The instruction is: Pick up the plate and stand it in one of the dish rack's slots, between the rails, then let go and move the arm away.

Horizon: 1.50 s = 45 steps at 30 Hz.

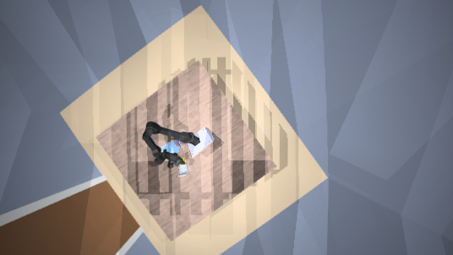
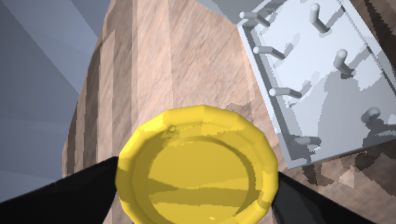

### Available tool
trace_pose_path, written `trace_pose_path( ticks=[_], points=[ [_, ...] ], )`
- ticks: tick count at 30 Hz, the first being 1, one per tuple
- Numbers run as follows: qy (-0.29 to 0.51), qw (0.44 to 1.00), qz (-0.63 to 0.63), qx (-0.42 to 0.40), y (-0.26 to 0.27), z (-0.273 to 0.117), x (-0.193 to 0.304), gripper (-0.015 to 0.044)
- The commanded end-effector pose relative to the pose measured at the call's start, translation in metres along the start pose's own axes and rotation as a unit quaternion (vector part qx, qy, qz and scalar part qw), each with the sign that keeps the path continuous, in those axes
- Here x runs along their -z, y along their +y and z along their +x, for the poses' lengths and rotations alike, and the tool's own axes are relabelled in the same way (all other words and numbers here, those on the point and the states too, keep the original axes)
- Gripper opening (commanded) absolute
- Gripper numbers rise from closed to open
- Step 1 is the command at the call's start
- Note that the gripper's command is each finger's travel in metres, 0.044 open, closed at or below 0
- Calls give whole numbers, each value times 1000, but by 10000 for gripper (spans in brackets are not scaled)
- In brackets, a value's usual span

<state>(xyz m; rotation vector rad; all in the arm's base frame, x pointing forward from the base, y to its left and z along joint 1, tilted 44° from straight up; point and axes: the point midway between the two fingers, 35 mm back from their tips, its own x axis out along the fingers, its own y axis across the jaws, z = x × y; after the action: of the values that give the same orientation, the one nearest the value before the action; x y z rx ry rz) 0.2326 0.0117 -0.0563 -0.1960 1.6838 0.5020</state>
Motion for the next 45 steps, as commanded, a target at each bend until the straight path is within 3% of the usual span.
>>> trace_pose_path(
  ticks=[1, 23, 45],
  points=[
    [-30, 998, -42, -21, -3, 2, 0, 0],
    [-213, 941, -260, -38, -24, 1, 1, 0],
    [-375, 803, -453, 95, -46, -16, 10, 0]
  ],
)
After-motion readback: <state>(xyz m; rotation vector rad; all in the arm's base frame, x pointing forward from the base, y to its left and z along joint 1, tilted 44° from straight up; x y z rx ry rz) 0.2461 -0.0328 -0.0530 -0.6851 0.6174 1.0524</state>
